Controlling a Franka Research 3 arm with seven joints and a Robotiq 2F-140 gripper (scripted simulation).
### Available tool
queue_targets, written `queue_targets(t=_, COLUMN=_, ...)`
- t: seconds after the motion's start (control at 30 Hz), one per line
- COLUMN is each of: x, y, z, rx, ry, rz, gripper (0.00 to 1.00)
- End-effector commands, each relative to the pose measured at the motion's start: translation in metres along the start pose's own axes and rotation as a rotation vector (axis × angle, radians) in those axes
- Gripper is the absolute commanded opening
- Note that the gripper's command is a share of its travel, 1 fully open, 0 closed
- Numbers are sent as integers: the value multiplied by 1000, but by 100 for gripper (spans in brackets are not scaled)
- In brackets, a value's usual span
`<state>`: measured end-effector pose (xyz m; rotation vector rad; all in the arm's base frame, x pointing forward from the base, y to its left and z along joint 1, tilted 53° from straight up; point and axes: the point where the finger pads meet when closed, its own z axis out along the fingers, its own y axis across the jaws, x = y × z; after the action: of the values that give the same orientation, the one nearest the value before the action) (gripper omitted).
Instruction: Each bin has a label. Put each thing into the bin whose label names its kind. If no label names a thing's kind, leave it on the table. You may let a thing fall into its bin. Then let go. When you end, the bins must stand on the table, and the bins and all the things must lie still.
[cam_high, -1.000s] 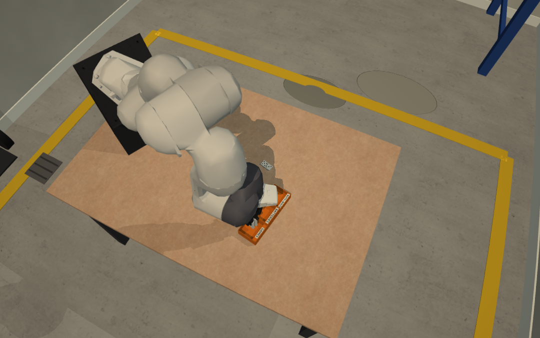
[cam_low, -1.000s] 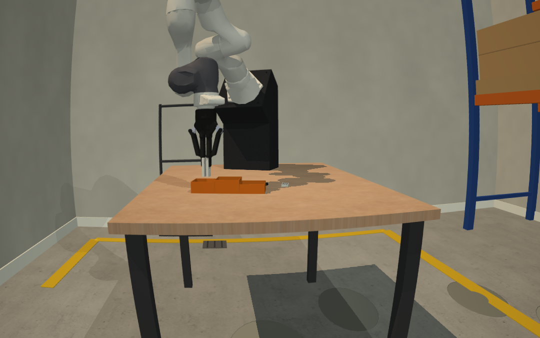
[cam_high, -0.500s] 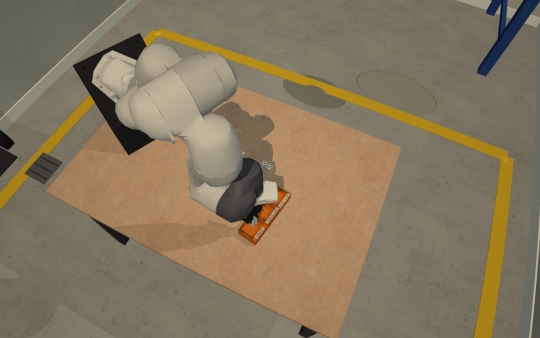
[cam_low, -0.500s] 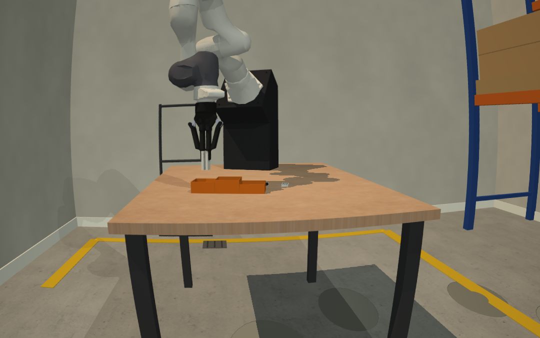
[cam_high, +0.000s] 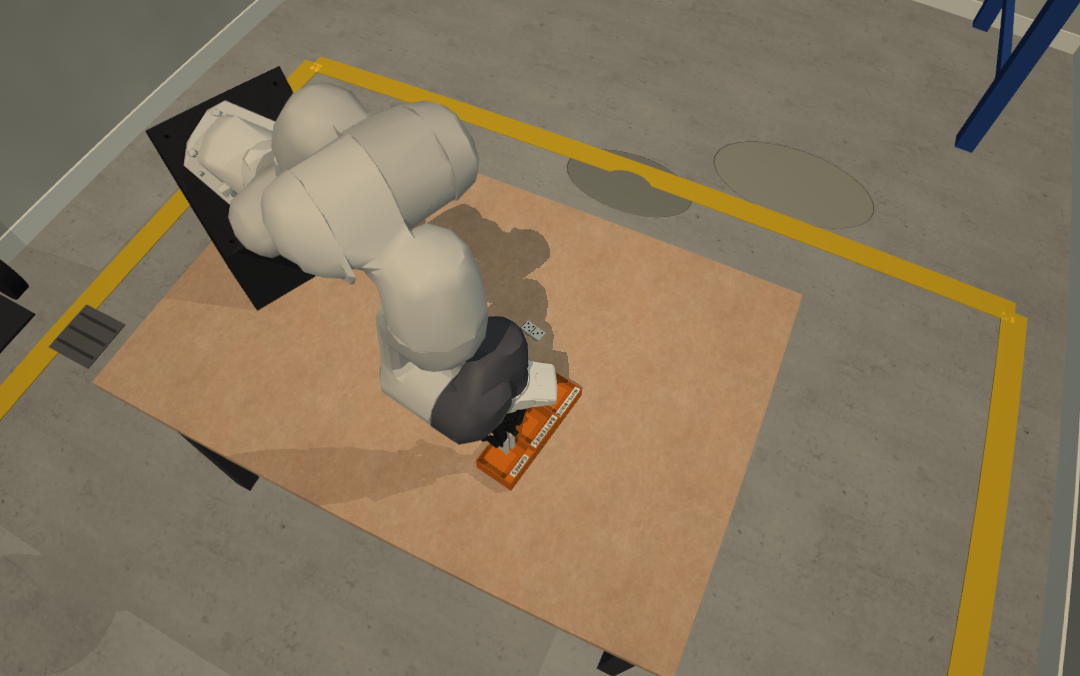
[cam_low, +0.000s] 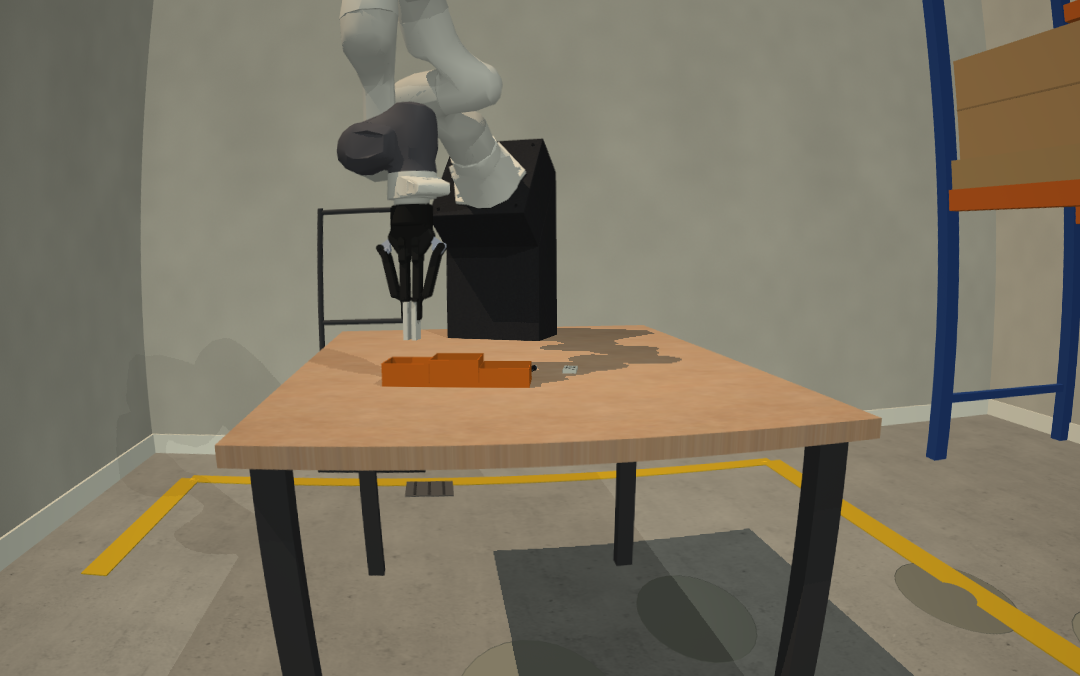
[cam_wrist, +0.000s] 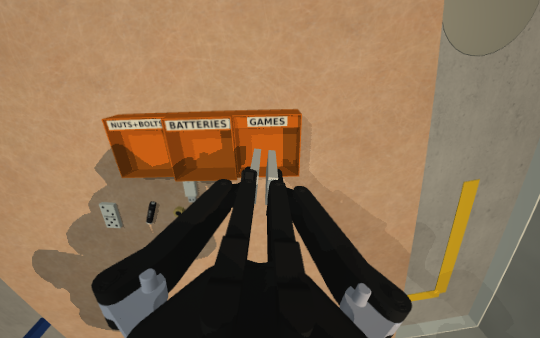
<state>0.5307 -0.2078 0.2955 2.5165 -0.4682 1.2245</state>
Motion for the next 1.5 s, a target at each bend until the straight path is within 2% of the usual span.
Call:
queue_targets(t=0.0, x=0, y=-2, z=-1, rx=4, ry=-5, rz=-23, gripper=5)
queue_targets(t=0.47, x=-11, y=-71, z=-1, rx=4, ry=-5, rz=-23, gripper=5)
queue_targets(t=0.53, x=-11, y=-71, z=-1, rx=4, ry=-5, rz=-23, gripper=5)
queue_targets(t=0.63, x=-13, y=-85, z=-1, rx=4, ry=-5, rz=-23, gripper=5)
queue_targets(t=1.1, x=-13, y=-85, z=4, rx=4, ry=-5, rz=-23, gripper=5)
queue_targets(t=1.47, x=-13, y=-85, z=33, rx=4, ry=-5, rz=-23, gripper=5)
